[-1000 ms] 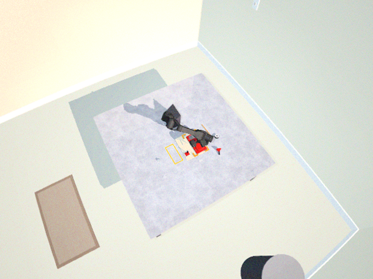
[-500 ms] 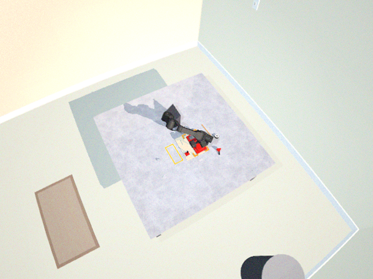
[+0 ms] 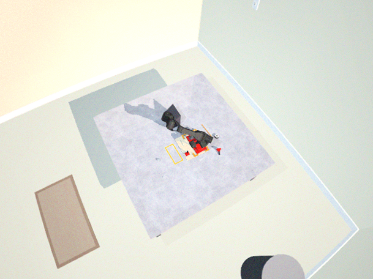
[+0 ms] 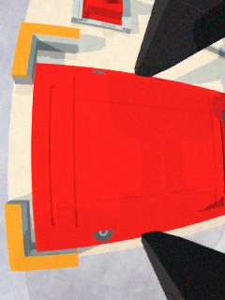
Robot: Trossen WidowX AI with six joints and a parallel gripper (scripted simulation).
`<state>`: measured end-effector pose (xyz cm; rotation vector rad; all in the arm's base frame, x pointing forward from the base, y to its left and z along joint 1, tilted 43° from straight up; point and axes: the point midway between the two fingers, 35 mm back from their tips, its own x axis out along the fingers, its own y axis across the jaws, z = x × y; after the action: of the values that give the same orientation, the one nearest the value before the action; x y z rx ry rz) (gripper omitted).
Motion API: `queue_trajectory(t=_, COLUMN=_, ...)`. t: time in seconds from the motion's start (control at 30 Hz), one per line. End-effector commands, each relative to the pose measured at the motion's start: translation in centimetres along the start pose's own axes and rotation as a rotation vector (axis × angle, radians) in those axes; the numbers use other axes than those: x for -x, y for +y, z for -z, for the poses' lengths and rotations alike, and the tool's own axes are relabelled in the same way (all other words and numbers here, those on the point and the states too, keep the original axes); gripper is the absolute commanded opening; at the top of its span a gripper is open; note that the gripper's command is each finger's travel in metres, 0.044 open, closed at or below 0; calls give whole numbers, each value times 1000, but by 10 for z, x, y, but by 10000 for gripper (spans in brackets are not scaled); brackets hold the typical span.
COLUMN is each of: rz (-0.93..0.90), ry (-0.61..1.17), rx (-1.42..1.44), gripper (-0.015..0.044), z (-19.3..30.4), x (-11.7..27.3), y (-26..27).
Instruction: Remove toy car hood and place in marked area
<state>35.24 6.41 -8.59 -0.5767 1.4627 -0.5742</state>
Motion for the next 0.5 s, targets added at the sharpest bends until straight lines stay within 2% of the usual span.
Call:
queue_trajectory(t=0.0, rz=4, ry=-3, rx=4, gripper=440, z=0, x=-2, y=0)
queue_trajectory(t=0.03, rz=4, ry=-3, rx=4, gripper=440, z=0, x=-3, y=0)
queue_trajectory(t=0.17, rz=0, ry=0, rx=0, gripper=335, z=0, x=-1, y=0)
queue_trajectory(t=0.47, rz=0, ry=0, rx=0, gripper=275, z=0, x=-1, y=0)
